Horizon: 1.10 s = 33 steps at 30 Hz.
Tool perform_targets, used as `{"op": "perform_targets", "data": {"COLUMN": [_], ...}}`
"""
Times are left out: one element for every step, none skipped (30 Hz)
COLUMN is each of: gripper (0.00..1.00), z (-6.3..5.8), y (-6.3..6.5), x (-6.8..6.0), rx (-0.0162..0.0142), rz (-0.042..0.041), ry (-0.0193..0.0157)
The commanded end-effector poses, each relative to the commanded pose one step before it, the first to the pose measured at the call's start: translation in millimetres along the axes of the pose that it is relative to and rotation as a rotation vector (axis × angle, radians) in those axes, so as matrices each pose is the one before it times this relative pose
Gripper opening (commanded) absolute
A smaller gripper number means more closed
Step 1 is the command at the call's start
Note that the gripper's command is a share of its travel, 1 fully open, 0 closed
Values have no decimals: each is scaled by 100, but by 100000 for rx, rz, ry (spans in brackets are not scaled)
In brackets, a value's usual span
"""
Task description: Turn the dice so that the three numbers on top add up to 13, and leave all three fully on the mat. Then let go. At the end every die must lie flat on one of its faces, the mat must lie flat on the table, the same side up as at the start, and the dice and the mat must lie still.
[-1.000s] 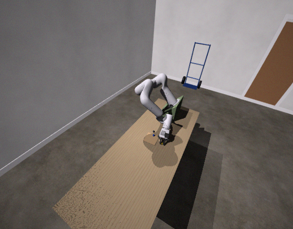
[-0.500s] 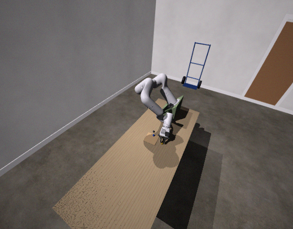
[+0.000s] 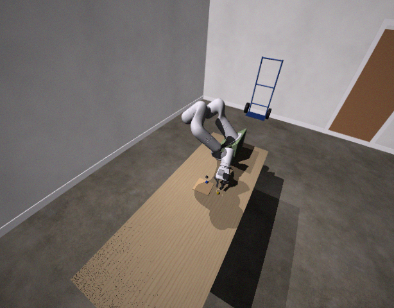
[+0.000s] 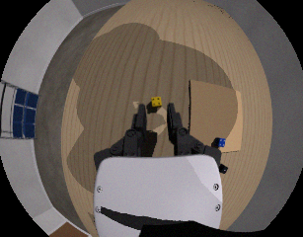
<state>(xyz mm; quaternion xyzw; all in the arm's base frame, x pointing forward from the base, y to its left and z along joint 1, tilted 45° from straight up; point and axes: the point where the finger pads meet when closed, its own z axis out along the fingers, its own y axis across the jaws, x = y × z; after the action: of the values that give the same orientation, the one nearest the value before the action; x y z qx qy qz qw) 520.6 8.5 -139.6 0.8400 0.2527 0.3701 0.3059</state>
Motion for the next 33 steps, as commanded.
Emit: {"op": "perform_targets", "data": {"gripper": [31, 31, 31, 31, 31, 31, 31, 31, 31, 31, 31, 31, 31, 31, 31, 31, 31, 31, 31, 31, 31, 31, 31, 31, 31, 31, 31, 31, 31, 31, 31, 31, 31], "z": [-24, -16, -41, -73, -109, -147, -184, -218, -248, -273, -290, -300, -301, -294, -279, -256, 0, 0, -226, -190, -153, -113, -76, -43, -17, -3, 2, 12, 29, 49, 67, 76, 67], "y": [2, 0, 0, 0, 0, 0, 0, 0, 0, 0, 0, 0, 0, 0, 0, 0, 0, 0, 0, 0, 0, 0, 0, 0, 0, 0, 1, 6, 15, 24, 31, 29, 13], "x": [84, 20, 49, 87, 130, 175, 219, 261, 296, 325, 346, 357, 359, 351, 333, 305, 0, 0, 269, 228, 182, 136, 91, 51, 20, 3, 1, 9, 24, 46, 74, 110, 155], "rx": [-22, 0, 0, 0, 0, 0, 0, 0, 0, 0, 0, 0, 0, 0, 0, 0, 0, 0, 0, 0, 0, 0, 0, 0, 0, 0, -4, -28, -67, -109, -135, -120, -37], "rz": [24, 0, 0, 0, 0, 0, 0, 0, 0, 0, 0, 0, 0, 0, 0, 0, 0, 0, 1, -1, 0, 0, 0, 0, 0, 0, -4, -24, -58, -94, -115, -102, -36], "ry": [133, 0, 0, 0, 0, 0, 0, 0, 0, 0, 0, 0, 0, 0, 0, 0, 0, 0, 0, 0, 0, 0, 0, 0, 0, 0, -31, -208, -530, -964, -1480, -2046, -2629]}}
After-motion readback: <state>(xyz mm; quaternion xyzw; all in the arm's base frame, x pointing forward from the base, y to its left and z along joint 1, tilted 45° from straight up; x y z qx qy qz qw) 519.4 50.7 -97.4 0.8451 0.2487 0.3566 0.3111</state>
